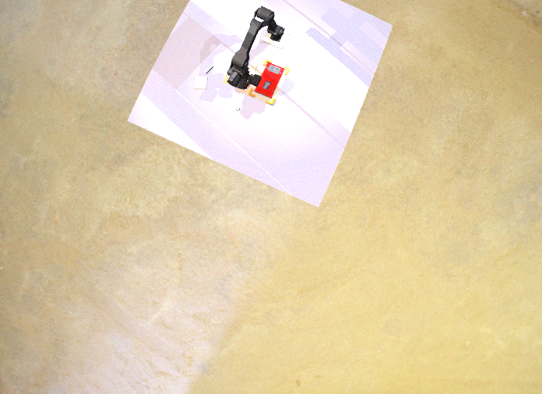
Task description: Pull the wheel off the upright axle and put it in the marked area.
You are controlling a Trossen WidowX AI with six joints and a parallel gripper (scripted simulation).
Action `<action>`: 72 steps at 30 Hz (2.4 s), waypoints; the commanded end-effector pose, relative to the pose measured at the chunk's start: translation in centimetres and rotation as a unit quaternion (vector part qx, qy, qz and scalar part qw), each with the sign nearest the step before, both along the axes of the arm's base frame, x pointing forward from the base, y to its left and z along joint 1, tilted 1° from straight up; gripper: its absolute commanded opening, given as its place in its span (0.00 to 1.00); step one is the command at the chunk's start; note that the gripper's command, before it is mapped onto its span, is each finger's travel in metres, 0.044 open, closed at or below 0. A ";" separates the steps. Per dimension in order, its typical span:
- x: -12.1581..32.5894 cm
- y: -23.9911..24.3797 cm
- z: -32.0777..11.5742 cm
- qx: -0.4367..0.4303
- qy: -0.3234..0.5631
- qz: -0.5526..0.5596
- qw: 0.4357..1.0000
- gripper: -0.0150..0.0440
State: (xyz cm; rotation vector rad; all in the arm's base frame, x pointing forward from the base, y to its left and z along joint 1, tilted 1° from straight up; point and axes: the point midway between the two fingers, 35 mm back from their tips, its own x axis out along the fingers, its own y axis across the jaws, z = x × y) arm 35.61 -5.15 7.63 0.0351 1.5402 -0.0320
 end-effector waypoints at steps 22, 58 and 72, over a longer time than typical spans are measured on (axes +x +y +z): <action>0.0 0.0 1.5 -0.001 -0.005 0.000 1.000 0.25; -0.1 0.0 2.7 -0.002 -0.005 0.000 1.000 0.25; -0.2 0.0 4.3 -0.002 -0.006 0.000 1.000 0.25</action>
